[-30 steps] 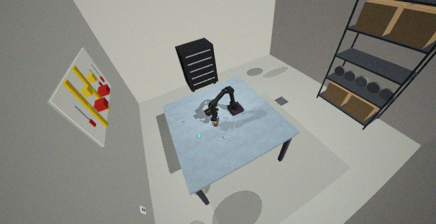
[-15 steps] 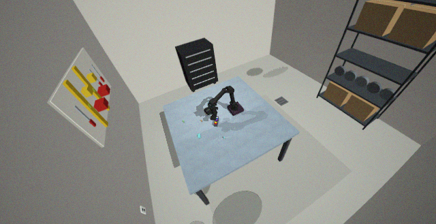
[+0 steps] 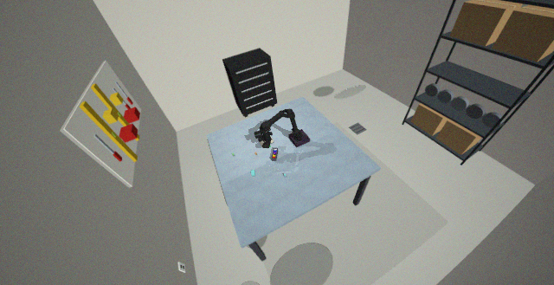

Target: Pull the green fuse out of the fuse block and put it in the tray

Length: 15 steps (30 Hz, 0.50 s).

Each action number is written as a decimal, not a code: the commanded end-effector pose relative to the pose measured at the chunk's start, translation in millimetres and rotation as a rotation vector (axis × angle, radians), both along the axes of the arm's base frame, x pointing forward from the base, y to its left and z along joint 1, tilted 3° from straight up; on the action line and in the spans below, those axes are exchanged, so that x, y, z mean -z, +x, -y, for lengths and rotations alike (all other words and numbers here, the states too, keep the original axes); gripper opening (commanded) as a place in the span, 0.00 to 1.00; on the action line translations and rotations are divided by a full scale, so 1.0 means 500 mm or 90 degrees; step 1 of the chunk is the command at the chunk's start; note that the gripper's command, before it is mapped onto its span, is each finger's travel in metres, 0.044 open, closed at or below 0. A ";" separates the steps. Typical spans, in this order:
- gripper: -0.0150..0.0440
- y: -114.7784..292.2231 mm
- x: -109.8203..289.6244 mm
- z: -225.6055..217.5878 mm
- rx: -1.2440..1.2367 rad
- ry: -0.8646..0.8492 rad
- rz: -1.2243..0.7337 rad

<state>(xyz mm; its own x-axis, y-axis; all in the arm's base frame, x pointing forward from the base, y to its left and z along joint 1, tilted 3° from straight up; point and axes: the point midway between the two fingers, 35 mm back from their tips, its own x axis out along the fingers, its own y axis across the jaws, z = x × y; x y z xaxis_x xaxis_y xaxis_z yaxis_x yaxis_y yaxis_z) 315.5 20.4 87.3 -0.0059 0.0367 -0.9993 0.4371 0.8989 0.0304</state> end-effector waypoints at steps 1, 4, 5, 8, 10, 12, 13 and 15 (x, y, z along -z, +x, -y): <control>0.25 0.013 0.000 0.057 -0.002 -0.004 0.001; 0.25 0.017 0.001 0.091 -0.002 -0.005 0.001; 0.25 0.019 0.002 0.103 -0.002 -0.005 0.001; 0.25 0.021 0.003 0.139 -0.002 -0.006 0.001; 0.25 0.021 0.004 0.163 -0.002 -0.007 0.001; 0.25 0.021 0.004 0.187 -0.002 -0.008 0.000; 0.25 0.020 0.005 0.199 -0.002 -0.008 0.000; 0.25 0.018 0.006 0.223 -0.002 -0.008 0.000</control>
<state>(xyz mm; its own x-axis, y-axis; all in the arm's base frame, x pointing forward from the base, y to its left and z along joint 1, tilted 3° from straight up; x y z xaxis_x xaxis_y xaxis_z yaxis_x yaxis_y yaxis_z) 326.0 -66.9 84.7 -0.0048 0.0290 -0.9996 0.4375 0.8989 0.0239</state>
